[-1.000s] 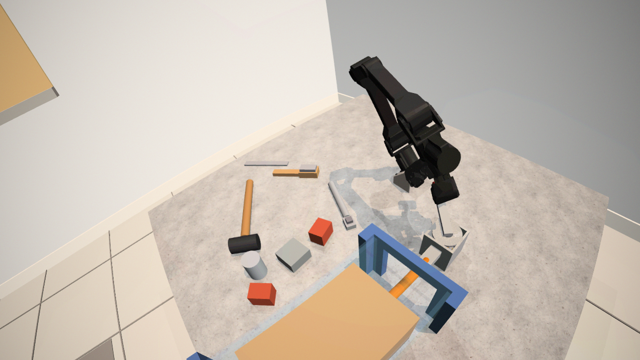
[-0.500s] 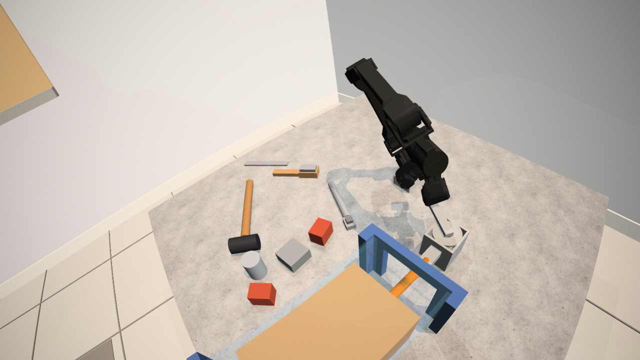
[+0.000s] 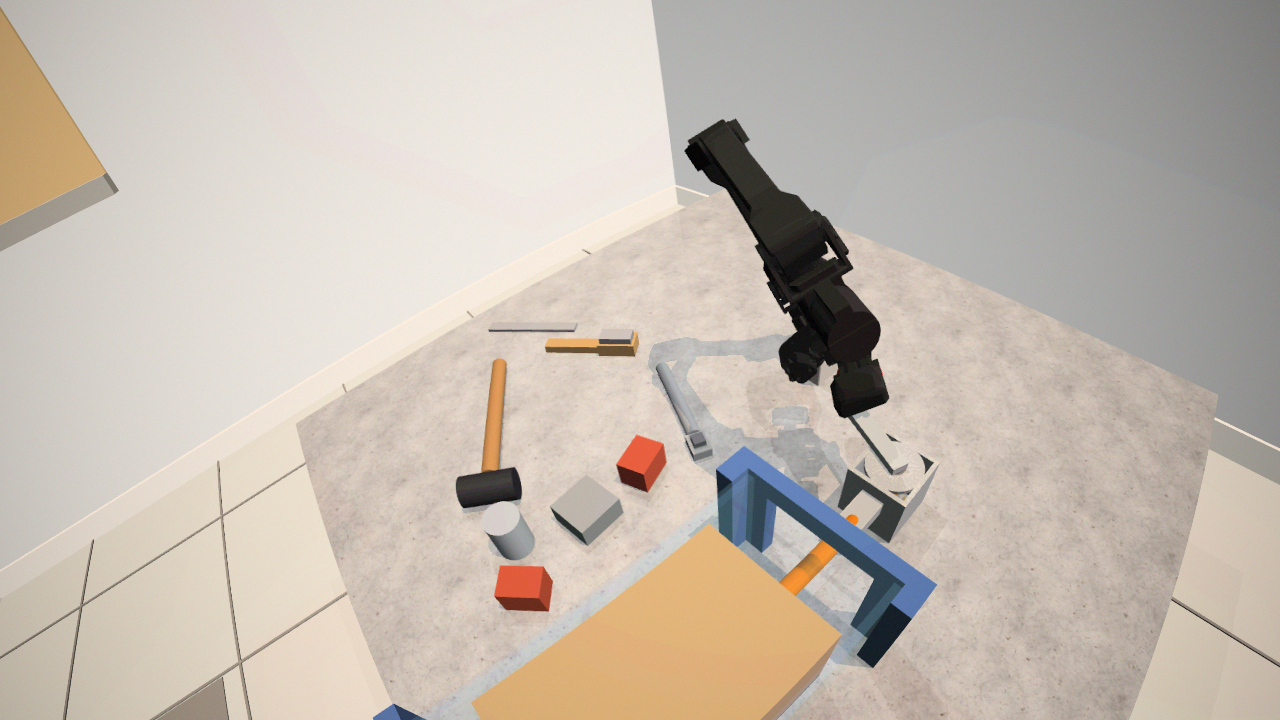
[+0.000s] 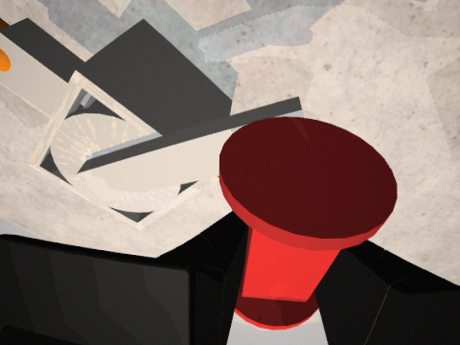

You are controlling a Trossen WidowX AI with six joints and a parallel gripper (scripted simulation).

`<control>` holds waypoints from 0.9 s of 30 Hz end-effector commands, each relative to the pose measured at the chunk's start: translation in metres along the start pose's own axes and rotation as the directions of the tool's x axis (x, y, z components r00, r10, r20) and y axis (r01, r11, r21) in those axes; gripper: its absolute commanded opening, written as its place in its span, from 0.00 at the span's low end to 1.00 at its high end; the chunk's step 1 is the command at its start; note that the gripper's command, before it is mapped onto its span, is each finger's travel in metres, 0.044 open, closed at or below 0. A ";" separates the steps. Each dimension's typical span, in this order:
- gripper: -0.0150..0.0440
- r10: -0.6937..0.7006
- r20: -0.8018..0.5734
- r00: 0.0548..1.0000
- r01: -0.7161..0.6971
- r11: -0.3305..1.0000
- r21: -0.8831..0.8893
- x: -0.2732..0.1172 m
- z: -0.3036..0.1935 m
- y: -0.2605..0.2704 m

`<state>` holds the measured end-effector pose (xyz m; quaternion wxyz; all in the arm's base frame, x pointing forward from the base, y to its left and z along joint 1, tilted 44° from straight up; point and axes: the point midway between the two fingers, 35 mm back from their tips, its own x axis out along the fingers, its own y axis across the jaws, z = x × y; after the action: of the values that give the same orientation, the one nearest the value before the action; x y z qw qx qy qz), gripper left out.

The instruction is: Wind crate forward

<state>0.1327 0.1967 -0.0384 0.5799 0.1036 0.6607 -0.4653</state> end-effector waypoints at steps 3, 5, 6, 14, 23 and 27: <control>0.25 0.024 0.034 0.999 -0.025 0.999 0.024 -0.006 0.021 0.013; 0.25 0.024 0.034 0.999 -0.025 0.999 0.024 -0.007 0.023 0.015; 0.25 0.024 0.034 0.999 -0.025 0.999 0.024 -0.008 0.024 0.016; 0.25 0.024 0.035 0.999 -0.025 0.999 0.024 -0.012 0.032 0.025; 0.25 0.025 0.035 0.999 -0.026 0.999 0.025 -0.016 0.039 0.036; 0.25 0.025 0.036 0.999 -0.026 0.999 0.025 -0.017 0.042 0.041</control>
<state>0.1768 0.1946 -0.0352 0.5815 0.1036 0.6540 -0.4726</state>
